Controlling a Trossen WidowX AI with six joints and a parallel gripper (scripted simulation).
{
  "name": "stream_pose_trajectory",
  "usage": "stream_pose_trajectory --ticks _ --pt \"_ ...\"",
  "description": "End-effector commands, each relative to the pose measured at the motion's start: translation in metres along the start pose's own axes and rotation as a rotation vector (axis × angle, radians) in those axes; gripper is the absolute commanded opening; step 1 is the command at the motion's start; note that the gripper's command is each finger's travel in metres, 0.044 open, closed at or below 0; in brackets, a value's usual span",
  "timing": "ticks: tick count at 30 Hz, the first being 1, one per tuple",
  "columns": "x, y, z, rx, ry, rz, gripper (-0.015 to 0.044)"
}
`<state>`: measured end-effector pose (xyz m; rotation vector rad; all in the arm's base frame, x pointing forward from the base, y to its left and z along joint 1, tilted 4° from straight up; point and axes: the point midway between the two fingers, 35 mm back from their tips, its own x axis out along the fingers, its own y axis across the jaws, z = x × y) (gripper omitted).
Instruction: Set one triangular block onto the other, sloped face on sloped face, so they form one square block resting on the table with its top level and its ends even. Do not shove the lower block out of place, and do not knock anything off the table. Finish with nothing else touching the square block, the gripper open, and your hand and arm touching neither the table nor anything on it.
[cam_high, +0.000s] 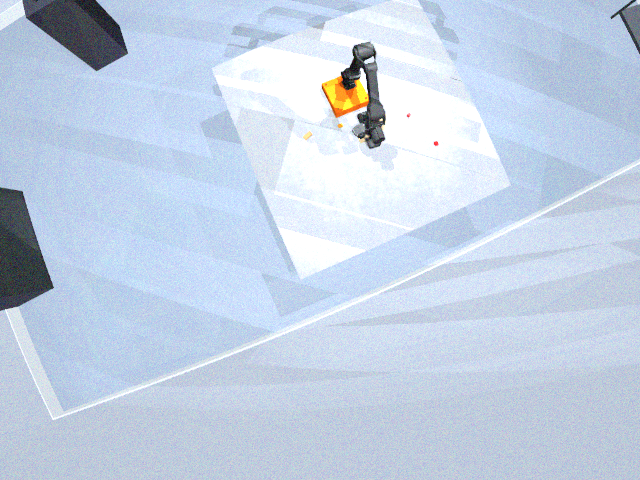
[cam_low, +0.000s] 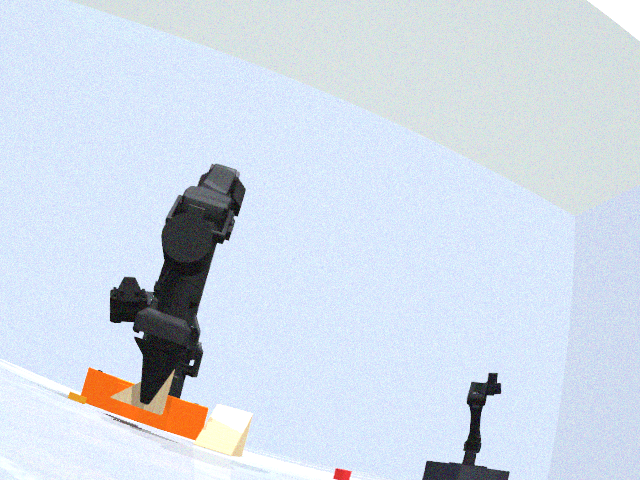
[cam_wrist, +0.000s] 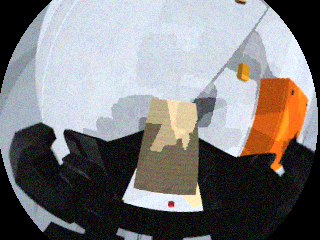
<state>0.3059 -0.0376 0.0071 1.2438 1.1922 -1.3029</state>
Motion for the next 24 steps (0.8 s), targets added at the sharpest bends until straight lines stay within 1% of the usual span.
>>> stream_pose_trajectory --ticks 1,19,24 --pt "-0.0011 0.0005 -0.0003 0.005 0.002 0.005 0.0000" --pt "-0.0011 0.0005 -0.0003 0.005 0.002 0.005 0.0000" --pt "0.0055 0.0002 -0.0001 0.000 0.001 0.000 0.0000"
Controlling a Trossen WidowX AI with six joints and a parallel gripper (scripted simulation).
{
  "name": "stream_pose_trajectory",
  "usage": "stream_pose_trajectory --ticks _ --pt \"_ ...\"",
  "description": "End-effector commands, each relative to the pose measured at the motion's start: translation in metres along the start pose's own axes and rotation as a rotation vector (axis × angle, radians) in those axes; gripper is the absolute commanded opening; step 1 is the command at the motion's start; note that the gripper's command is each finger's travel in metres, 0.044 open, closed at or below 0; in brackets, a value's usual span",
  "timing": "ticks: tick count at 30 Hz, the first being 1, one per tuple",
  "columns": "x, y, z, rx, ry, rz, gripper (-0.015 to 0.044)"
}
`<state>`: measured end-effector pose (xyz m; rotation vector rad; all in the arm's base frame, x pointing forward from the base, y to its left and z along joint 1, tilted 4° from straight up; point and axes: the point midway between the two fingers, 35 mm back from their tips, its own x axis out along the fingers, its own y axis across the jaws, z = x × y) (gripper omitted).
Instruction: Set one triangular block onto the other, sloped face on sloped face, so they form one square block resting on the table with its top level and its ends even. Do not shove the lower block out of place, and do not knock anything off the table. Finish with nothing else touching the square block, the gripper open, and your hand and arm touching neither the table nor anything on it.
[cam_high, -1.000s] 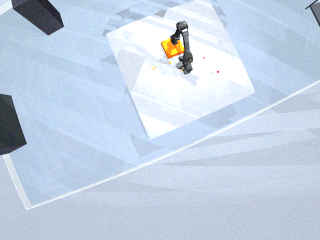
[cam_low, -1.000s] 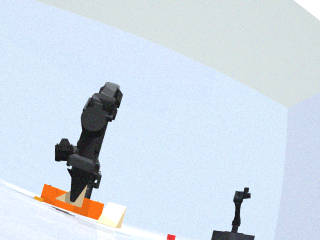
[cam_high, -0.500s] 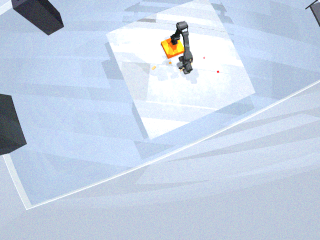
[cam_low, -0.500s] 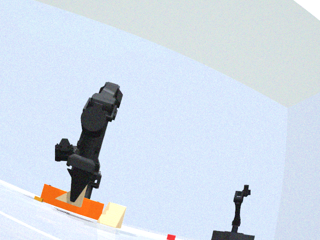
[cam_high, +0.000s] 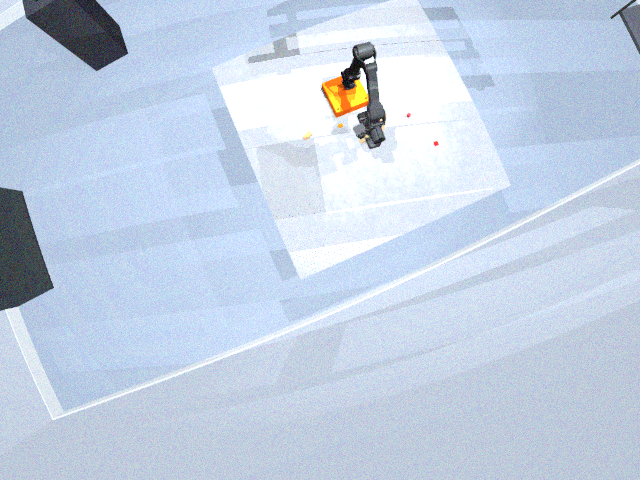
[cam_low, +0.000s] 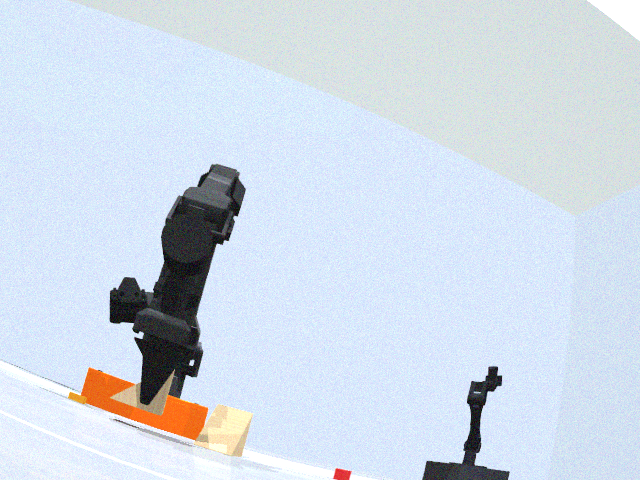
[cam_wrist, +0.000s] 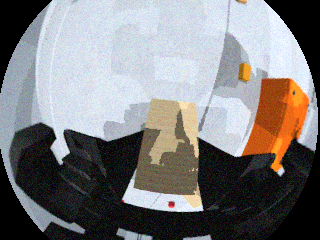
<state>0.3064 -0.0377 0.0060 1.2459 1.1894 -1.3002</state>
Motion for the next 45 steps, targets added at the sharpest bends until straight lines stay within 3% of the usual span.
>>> stream_pose_trajectory --ticks 1,17,34,41,45 --pt "0.006 0.000 0.000 -0.001 0.000 -0.004 0.0000" --pt "0.024 -0.001 0.000 -0.003 0.001 -0.005 0.0000" --pt "0.022 -0.001 0.000 0.001 0.000 -0.002 0.0440" --pt "0.019 0.000 0.000 0.001 0.000 -0.002 0.0440" --pt "-0.026 0.001 0.000 0.001 0.000 -0.003 0.0440"
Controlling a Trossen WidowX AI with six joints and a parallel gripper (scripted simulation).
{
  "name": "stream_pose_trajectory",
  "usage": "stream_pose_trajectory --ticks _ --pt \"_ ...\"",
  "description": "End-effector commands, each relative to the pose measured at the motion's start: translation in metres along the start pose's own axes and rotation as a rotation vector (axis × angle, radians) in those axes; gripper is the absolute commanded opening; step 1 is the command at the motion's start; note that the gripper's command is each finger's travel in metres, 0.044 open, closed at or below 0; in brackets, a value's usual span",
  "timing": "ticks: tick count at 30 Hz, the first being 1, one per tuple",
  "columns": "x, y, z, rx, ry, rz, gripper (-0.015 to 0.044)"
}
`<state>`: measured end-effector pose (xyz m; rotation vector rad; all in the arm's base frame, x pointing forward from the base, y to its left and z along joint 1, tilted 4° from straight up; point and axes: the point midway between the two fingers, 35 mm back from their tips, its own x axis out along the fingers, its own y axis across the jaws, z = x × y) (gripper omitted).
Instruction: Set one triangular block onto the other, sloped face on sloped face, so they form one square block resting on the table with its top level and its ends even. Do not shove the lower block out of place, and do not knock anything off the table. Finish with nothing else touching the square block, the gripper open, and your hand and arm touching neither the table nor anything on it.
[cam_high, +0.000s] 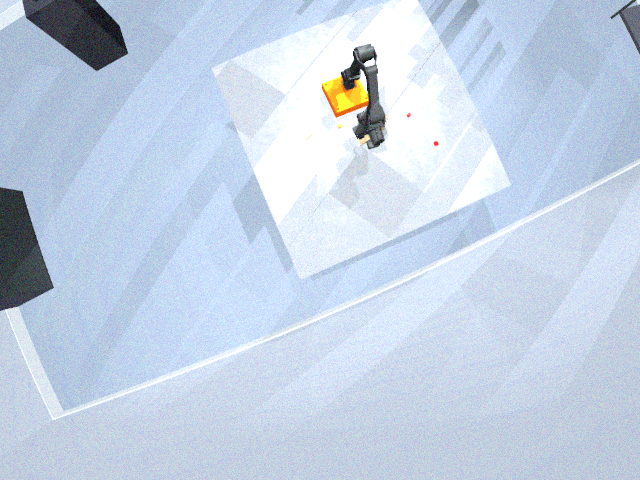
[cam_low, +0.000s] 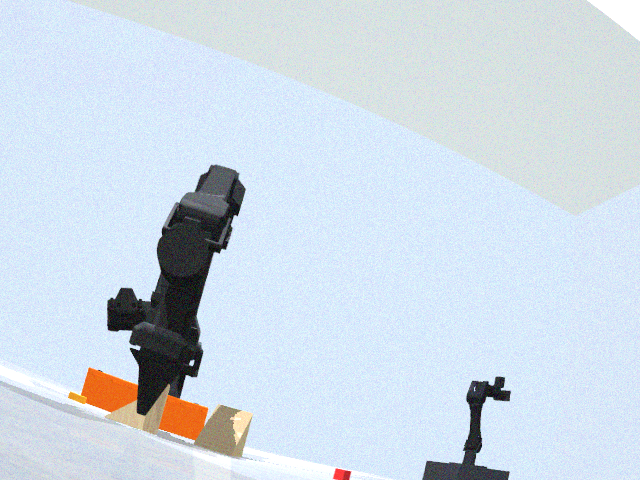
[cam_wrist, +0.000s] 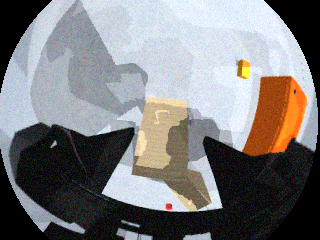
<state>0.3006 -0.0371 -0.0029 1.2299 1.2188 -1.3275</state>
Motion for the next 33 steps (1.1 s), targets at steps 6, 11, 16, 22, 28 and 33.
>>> stream_pose_trajectory --ticks 6,11,16,22,28,33 --pt "-0.046 0.004 0.000 0.000 -0.001 0.036 0.0440" --pt "-0.045 0.007 0.000 -0.002 -0.002 0.046 0.0440" --pt "-0.054 0.004 -0.024 0.011 -0.184 0.000 0.0440" --pt "-0.075 0.003 -0.056 0.011 -0.432 0.034 0.0440" --pt "-0.075 0.003 -0.056 0.011 -0.432 0.034 0.0440" --pt "-0.070 0.004 -0.054 0.011 -0.432 0.034 0.0440"
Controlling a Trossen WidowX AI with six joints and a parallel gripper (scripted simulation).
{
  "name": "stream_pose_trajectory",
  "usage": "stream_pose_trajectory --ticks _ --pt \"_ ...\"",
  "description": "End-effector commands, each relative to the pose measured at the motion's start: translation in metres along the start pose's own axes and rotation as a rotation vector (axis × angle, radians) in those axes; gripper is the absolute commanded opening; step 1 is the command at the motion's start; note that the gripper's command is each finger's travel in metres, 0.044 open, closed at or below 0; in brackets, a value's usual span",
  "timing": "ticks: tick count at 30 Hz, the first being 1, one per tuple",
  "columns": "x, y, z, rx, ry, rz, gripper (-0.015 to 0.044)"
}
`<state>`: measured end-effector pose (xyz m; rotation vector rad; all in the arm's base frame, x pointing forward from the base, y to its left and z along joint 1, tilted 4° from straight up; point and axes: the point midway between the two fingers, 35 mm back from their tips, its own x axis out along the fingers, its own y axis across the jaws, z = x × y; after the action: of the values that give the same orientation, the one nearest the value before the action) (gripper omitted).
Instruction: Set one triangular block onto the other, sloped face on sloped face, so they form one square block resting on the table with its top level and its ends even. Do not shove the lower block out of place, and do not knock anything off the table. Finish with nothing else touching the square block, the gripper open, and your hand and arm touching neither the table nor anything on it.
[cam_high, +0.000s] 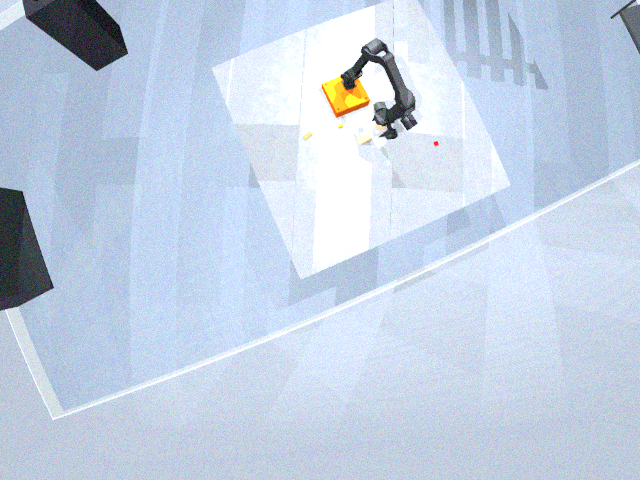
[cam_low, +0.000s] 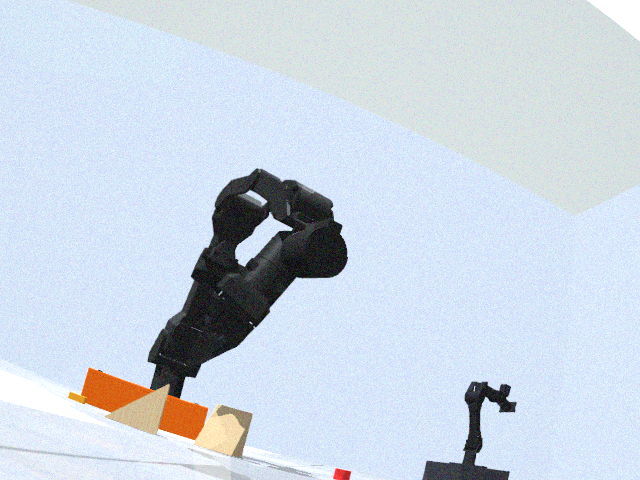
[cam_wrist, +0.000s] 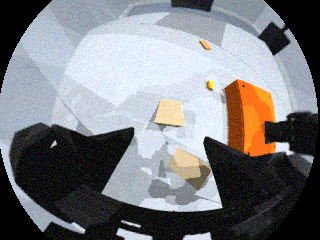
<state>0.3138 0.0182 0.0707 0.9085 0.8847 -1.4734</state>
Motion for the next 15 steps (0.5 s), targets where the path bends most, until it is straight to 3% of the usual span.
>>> stream_pose_trajectory --ticks 1,15 --pt "0.007 0.001 -0.001 0.003 -0.007 -0.004 0.0440" --pt "0.030 0.003 -0.001 0.003 -0.008 -0.004 0.0440"
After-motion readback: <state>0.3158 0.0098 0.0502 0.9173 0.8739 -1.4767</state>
